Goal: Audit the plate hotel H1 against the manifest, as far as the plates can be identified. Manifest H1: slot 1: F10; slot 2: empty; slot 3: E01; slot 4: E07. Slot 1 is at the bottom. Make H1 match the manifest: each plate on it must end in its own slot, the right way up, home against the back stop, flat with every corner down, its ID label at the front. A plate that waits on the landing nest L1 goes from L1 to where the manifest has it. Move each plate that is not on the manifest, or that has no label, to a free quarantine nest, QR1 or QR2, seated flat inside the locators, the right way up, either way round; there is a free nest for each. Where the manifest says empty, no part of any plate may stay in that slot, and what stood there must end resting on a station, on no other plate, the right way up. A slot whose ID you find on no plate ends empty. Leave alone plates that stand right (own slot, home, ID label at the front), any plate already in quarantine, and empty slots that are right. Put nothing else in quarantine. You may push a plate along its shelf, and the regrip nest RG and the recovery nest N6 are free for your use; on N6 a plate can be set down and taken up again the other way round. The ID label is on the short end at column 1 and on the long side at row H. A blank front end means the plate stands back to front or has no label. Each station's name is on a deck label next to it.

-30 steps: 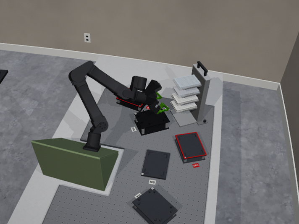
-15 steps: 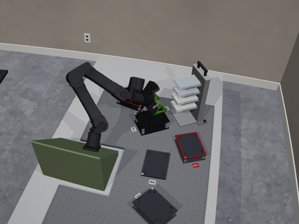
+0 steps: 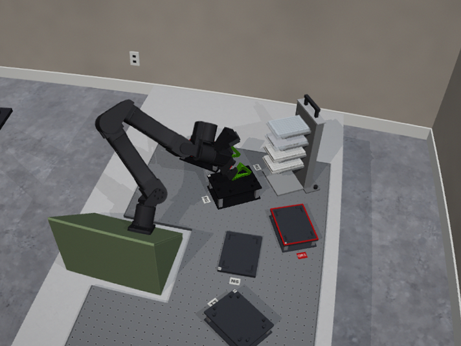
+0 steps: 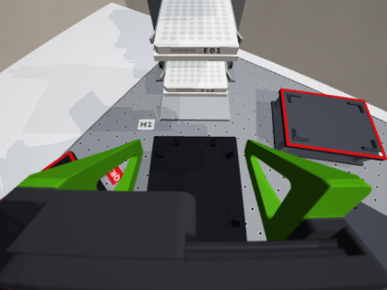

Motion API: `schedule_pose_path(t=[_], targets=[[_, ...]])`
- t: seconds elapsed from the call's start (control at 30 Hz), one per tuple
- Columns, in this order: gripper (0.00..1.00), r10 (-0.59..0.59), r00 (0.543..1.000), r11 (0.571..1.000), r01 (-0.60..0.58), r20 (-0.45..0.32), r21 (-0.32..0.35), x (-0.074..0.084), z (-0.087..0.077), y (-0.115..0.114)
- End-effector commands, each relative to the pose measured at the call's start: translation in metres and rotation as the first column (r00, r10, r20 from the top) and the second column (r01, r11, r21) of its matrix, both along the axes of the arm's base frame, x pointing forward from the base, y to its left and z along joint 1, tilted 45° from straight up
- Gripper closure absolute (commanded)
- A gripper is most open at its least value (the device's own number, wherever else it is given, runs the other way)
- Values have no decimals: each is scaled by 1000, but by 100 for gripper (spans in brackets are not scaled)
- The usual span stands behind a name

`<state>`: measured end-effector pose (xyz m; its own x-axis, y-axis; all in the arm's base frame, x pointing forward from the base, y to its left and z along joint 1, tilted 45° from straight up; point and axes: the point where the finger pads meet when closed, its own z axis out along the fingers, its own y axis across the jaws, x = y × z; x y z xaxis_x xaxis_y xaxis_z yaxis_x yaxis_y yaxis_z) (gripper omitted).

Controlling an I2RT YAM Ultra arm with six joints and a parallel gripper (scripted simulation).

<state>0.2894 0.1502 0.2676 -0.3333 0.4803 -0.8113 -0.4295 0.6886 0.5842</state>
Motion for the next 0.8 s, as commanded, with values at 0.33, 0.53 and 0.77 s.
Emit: schedule_pose_path(t=[0.33, 0.53, 0.77], targets=[[0, -26, 999, 1000, 25, 20, 9, -9, -6, -1], [0, -26, 999, 1000, 25, 20, 9, -11, -10, 2], [0, -26, 999, 1000, 26, 20, 9, 0, -6, 6]])
